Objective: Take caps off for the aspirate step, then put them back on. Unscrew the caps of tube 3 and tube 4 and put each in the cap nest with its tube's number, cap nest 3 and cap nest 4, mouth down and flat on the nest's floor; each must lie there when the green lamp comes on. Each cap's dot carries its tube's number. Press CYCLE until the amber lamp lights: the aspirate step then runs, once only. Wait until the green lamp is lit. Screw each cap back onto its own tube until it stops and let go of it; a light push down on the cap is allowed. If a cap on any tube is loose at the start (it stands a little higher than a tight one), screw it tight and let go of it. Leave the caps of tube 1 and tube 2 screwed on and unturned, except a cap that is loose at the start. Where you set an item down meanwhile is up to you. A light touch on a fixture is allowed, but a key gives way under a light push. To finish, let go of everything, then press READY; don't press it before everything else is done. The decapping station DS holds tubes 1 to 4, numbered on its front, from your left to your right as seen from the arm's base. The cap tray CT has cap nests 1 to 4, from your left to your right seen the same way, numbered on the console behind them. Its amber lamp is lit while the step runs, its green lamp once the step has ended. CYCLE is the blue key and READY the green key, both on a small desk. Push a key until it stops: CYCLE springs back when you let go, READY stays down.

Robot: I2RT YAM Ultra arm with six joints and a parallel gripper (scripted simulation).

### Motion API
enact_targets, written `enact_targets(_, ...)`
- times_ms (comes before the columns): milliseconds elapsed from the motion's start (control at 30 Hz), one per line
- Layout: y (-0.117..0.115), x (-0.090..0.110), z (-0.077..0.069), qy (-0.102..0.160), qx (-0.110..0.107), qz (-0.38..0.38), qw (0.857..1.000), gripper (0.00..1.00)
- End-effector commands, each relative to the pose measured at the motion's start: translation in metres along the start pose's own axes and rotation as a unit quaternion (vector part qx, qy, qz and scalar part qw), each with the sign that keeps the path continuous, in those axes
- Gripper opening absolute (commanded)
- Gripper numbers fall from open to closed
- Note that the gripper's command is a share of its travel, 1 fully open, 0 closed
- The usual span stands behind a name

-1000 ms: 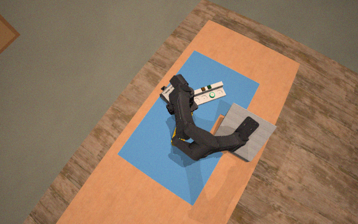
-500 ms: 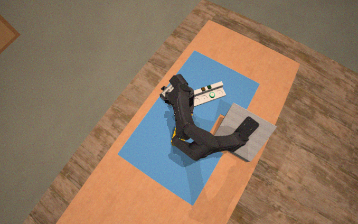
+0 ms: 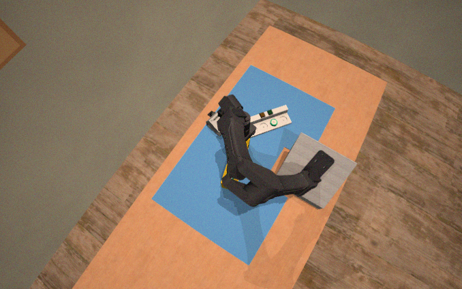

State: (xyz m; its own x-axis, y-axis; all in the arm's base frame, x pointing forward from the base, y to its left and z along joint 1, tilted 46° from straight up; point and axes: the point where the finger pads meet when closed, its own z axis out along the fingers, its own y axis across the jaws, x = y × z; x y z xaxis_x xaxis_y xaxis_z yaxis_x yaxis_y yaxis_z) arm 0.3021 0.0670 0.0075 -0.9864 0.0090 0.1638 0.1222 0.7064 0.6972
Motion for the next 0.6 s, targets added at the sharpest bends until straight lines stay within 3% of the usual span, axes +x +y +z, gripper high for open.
enact_targets(0, -0.0027, -0.0030, -0.0057, -0.009, -0.001, 0.110, 0.994, 0.49)
enact_targets(567, -0.0034, -0.0034, -0.0075, -0.009, -0.001, 0.110, 0.994, 0.49)
